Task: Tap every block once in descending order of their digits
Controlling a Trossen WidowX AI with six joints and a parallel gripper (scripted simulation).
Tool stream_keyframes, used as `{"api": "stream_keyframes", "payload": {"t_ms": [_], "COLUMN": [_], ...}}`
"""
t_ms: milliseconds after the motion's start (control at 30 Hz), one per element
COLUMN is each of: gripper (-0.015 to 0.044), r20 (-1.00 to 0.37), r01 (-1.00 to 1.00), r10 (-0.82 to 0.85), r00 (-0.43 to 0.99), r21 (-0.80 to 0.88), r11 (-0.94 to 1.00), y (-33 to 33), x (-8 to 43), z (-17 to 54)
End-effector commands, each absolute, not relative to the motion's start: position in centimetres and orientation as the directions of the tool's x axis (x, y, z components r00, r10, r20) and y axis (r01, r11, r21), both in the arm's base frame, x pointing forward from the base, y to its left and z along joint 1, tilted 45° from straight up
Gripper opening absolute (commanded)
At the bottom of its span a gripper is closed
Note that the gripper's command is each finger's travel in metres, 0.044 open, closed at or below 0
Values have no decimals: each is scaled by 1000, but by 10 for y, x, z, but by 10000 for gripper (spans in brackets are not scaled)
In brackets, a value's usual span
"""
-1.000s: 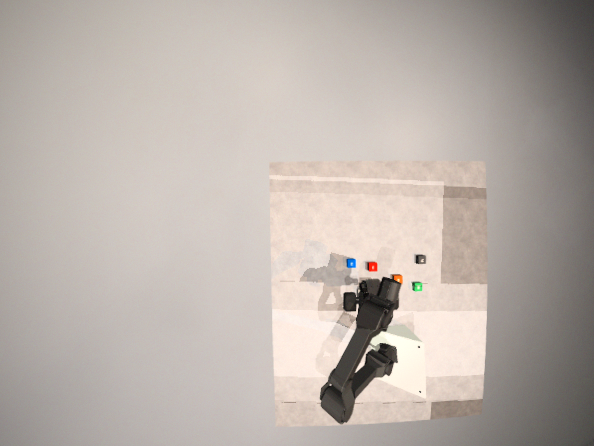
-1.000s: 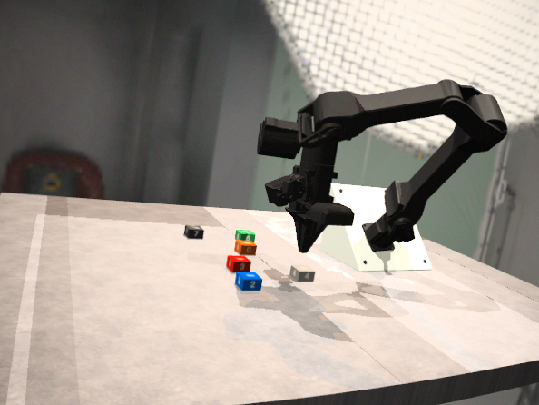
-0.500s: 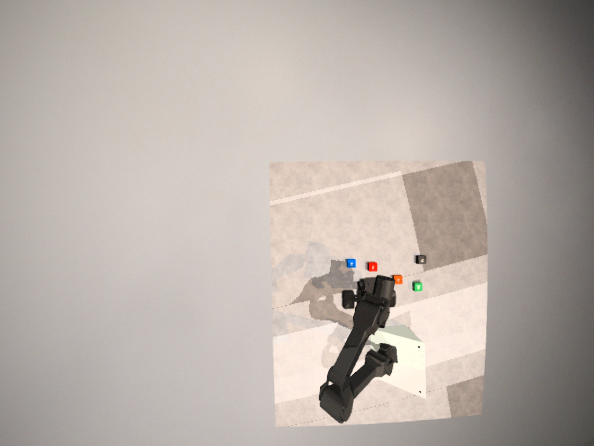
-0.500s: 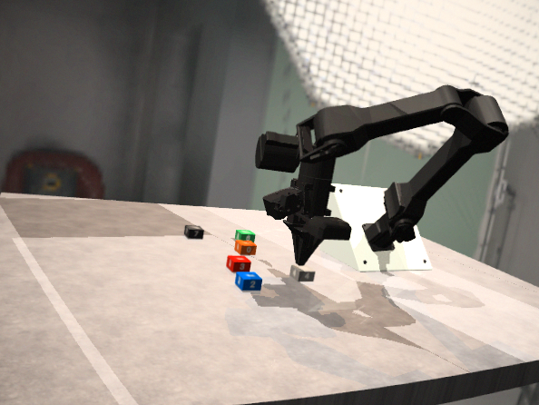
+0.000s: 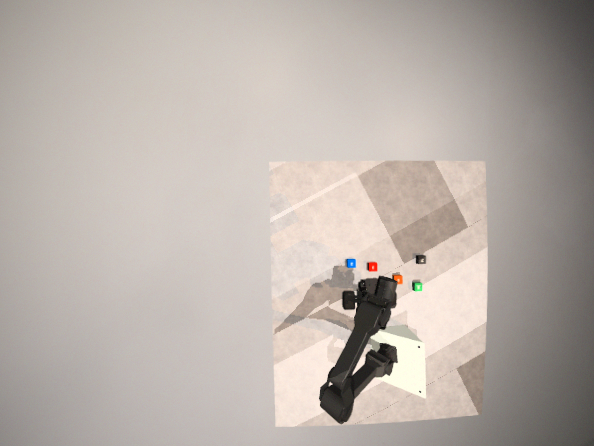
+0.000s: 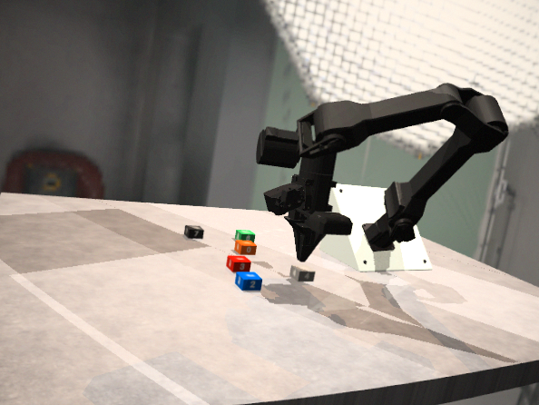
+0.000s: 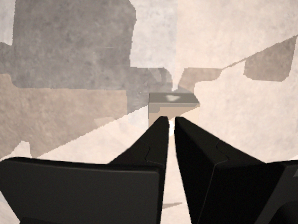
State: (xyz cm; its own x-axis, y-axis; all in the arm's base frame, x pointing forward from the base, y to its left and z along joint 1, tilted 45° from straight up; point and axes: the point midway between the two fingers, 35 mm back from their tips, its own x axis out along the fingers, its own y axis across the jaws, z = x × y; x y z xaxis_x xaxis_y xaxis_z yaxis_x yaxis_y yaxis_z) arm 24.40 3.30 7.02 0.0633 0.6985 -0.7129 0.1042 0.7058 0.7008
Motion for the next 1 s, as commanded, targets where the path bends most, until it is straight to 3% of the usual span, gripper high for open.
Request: {"api": "stream_keyframes", "payload": {"t_ms": [0,300,500,800,967], "gripper": [20,20,20,20,20], "r20": [-716,-718,-718,-720,-720], "r01": [99,101,100,96,96], "r10": [695,693,693,691,691], "r00": [65,63,63,67,67], "r21": [698,695,696,694,694], "r11": [709,711,711,713,714], "y": [25,-30,-33,-77,-80], "x": [244,239,240,319,325], "z": [78,134,135,101,98]}}
